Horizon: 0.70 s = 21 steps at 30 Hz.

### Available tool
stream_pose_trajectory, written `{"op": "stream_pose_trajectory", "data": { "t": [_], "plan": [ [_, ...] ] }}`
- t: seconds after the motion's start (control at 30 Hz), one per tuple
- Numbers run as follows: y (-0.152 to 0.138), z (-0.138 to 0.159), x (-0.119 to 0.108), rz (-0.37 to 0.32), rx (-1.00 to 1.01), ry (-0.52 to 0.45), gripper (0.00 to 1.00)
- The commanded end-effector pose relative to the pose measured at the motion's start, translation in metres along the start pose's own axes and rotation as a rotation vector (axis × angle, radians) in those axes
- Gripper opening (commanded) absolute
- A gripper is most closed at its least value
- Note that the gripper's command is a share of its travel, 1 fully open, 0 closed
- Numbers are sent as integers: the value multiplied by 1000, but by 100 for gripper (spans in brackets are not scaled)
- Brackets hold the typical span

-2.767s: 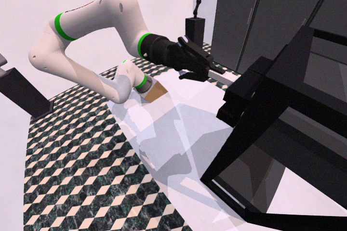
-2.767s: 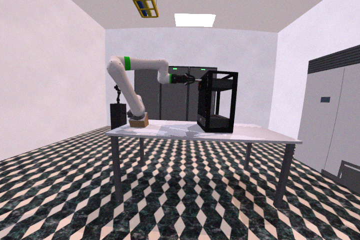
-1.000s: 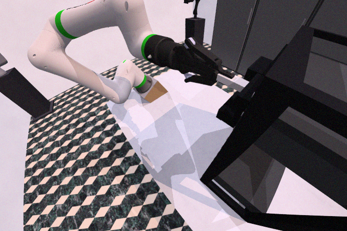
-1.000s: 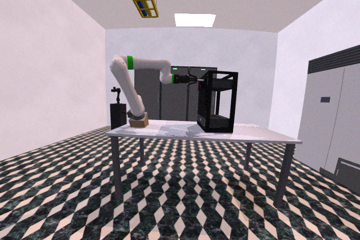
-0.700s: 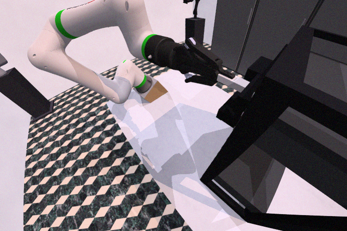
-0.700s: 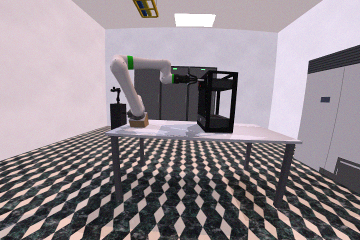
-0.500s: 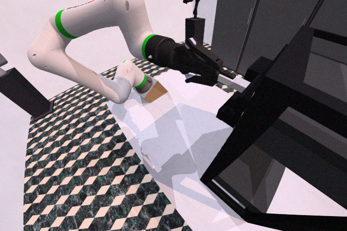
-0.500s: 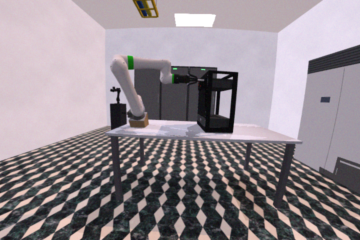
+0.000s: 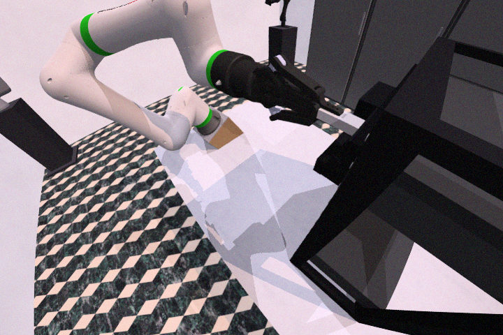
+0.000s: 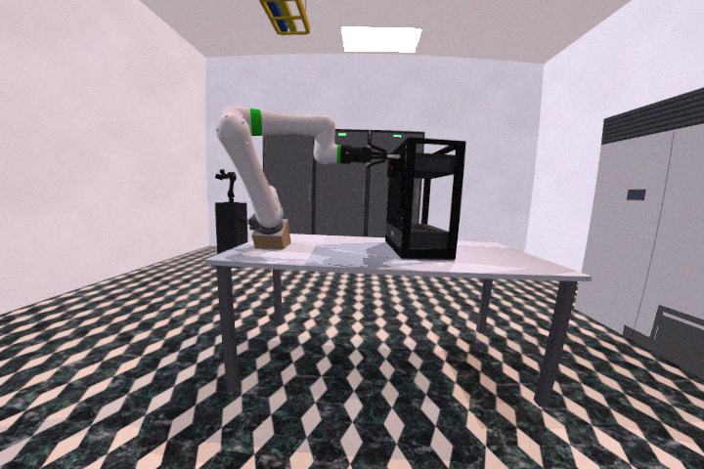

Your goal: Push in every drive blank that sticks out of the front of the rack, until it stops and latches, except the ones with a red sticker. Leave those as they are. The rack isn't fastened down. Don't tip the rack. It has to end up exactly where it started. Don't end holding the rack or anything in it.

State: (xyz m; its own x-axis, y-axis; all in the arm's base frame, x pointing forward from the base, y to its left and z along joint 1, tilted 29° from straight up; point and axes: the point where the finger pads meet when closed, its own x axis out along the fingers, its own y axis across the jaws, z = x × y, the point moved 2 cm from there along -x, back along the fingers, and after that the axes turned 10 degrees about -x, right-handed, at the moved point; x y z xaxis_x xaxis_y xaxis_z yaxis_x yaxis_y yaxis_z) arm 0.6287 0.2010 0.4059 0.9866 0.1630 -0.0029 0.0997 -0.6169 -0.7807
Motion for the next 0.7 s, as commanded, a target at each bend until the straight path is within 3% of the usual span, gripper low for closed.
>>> {"op": "stream_pose_trajectory", "data": {
  "t": [0.0, 0.67],
  "plan": [
    [0, 0, 0, 0, 0, 0, 0],
    [0, 0, 3, 0, 0, 0, 0]
  ]
}}
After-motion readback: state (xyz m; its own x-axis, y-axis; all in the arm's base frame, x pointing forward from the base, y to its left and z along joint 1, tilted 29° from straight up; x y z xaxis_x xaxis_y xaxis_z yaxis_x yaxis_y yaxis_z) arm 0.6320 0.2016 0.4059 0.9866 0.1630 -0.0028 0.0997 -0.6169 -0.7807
